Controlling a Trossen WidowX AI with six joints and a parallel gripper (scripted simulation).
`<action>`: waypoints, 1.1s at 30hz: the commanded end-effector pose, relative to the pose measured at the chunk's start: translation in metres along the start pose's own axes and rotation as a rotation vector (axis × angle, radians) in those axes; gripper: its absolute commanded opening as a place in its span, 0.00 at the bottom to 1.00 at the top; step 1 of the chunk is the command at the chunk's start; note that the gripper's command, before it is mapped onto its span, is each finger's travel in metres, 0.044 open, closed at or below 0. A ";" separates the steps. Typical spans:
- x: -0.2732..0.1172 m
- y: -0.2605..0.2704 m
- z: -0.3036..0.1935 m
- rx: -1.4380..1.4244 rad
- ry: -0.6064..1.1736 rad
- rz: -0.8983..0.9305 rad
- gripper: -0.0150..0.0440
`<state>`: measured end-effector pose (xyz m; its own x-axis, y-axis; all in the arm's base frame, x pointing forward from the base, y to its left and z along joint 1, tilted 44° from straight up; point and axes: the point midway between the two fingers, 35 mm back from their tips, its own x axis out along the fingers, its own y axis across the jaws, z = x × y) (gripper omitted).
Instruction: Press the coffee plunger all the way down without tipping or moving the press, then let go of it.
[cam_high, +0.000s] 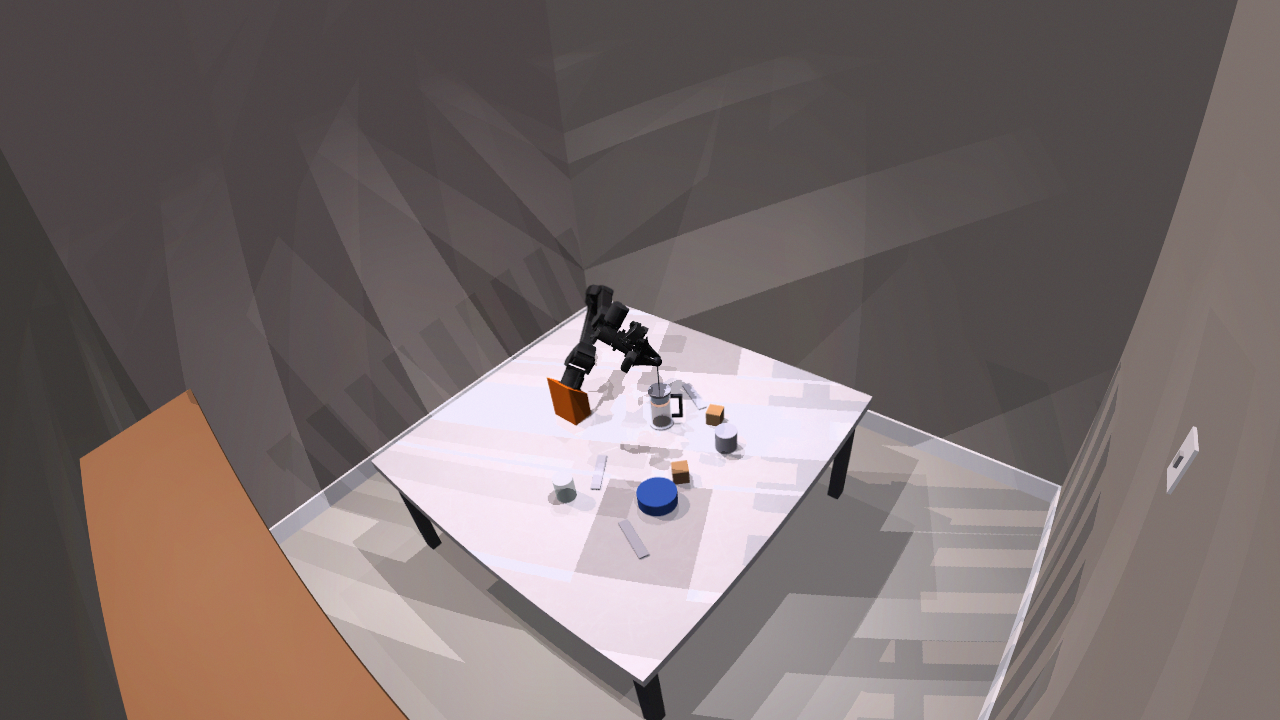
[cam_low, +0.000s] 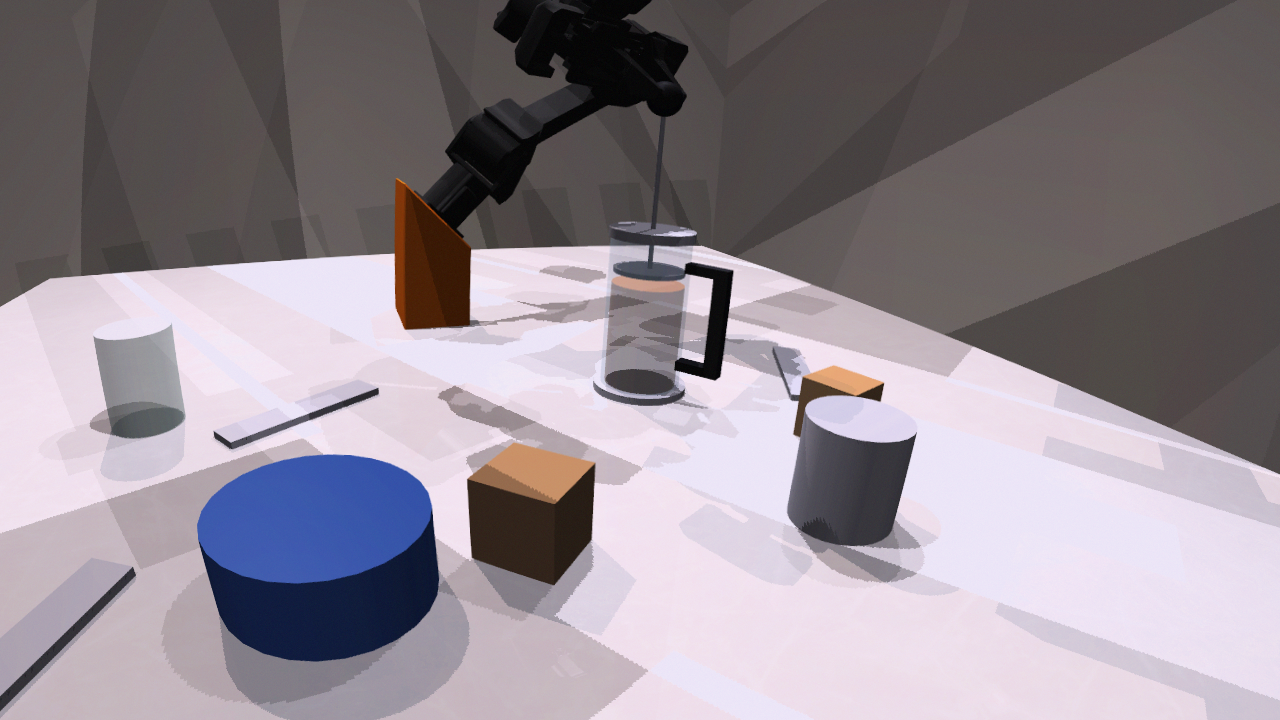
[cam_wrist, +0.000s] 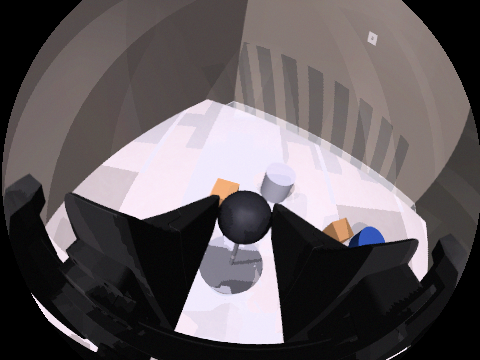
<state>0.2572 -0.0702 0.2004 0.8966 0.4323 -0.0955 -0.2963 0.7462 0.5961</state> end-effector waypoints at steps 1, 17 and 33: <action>0.006 -0.004 -0.012 0.020 0.014 -0.003 0.46; 0.022 -0.007 -0.033 0.018 0.018 -0.007 0.46; 0.038 -0.008 -0.054 0.019 0.012 -0.004 0.46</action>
<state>0.2768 -0.0411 0.1644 0.9034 0.4199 -0.0869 -0.2976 0.7599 0.5779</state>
